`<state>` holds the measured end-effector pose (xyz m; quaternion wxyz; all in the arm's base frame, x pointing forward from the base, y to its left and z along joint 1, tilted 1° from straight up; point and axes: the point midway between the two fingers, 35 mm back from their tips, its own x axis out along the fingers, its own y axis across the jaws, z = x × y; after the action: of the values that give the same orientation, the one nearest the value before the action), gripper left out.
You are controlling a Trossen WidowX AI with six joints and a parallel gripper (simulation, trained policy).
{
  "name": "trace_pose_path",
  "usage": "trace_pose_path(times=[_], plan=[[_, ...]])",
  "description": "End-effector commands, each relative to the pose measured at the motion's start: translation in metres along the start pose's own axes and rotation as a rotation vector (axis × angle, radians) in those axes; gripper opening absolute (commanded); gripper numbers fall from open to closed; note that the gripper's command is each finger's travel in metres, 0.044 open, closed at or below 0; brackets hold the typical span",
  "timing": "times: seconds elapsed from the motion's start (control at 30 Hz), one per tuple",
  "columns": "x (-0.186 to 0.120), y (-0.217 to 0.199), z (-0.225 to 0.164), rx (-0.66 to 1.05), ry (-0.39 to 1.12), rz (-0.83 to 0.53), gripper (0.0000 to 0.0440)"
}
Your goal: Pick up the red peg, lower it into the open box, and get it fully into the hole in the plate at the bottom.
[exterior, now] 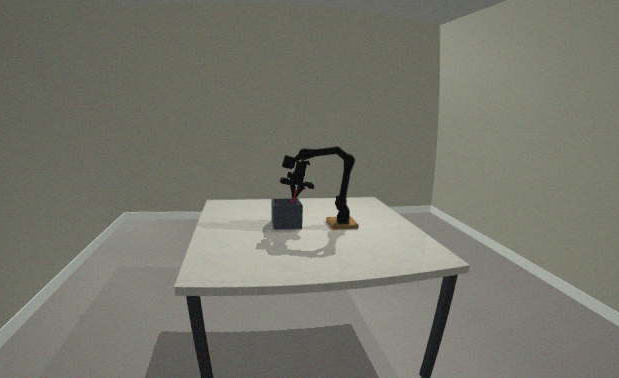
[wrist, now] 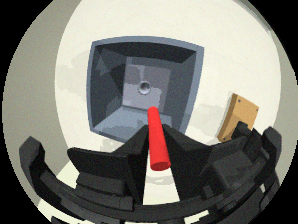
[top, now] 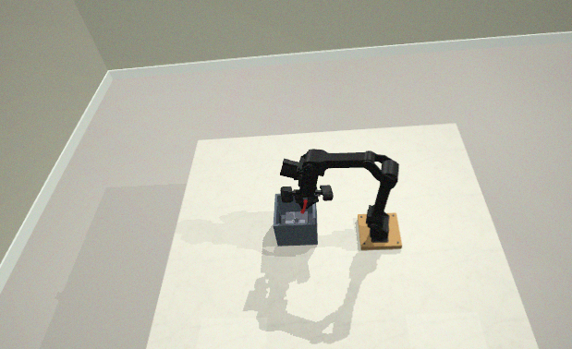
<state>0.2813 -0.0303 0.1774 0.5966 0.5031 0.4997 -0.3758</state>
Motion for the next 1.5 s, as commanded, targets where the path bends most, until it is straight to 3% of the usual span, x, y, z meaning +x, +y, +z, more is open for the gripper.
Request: trace_pose_path(times=[0.0, 1.2, 1.37, 1.47], plan=[[0.008, 0.002, 0.007, 0.0, 0.008, -0.009, 0.0], [0.102, 0.013, 0.024, -0.117, 0.086, -0.072, 0.0], [0.11, 0.008, 0.023, -0.135, 0.097, -0.097, 0.0119], [0.11, 0.007, 0.023, -0.137, 0.106, -0.11, 0.0144]])
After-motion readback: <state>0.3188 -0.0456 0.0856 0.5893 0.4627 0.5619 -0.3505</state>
